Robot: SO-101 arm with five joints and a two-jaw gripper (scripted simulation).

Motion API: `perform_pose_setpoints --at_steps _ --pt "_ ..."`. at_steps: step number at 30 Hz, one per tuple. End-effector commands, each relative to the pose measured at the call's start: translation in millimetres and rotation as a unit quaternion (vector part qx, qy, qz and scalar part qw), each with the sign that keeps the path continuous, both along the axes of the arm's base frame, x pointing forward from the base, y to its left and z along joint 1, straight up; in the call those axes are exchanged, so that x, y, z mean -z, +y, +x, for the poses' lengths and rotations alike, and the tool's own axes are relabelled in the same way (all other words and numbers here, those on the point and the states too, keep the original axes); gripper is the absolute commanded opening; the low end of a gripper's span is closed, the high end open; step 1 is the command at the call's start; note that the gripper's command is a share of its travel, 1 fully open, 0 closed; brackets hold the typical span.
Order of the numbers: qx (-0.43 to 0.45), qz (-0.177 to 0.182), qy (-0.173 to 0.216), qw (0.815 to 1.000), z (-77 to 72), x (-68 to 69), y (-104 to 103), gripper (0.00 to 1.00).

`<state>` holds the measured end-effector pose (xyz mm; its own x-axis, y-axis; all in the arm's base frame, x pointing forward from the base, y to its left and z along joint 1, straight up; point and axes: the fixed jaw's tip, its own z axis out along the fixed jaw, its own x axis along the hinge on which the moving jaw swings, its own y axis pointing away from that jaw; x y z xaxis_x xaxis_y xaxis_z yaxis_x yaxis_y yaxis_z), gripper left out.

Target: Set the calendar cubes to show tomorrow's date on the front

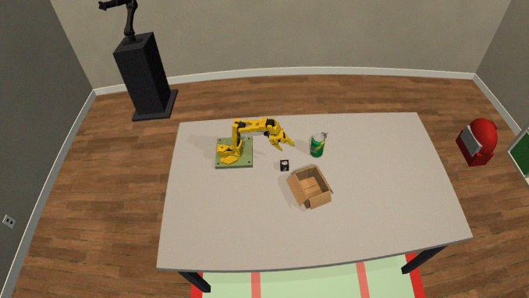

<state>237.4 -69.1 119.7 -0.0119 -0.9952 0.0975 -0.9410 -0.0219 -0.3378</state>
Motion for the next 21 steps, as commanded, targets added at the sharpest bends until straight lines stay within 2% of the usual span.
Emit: perform_pose_setpoints --at_steps 1,3,8,12,15,20,21 --pt "0.001 0.016 0.059 0.998 -1.0 28.3 -2 0.35" --pt "0.001 0.016 0.059 0.998 -1.0 28.3 -2 0.35" --pt "0.0 0.036 0.129 0.991 -7.0 59.3 0 0.35" --pt "0.0 0.047 0.165 0.985 -11.8 75.1 1 0.35" --pt "0.0 0.05 0.177 0.983 -13.7 80.1 2 0.35" --pt "0.0 0.051 0.179 0.983 -14.0 81.0 2 0.35" --pt "0.001 0.05 0.176 0.983 -14.5 82.9 -3 0.35"
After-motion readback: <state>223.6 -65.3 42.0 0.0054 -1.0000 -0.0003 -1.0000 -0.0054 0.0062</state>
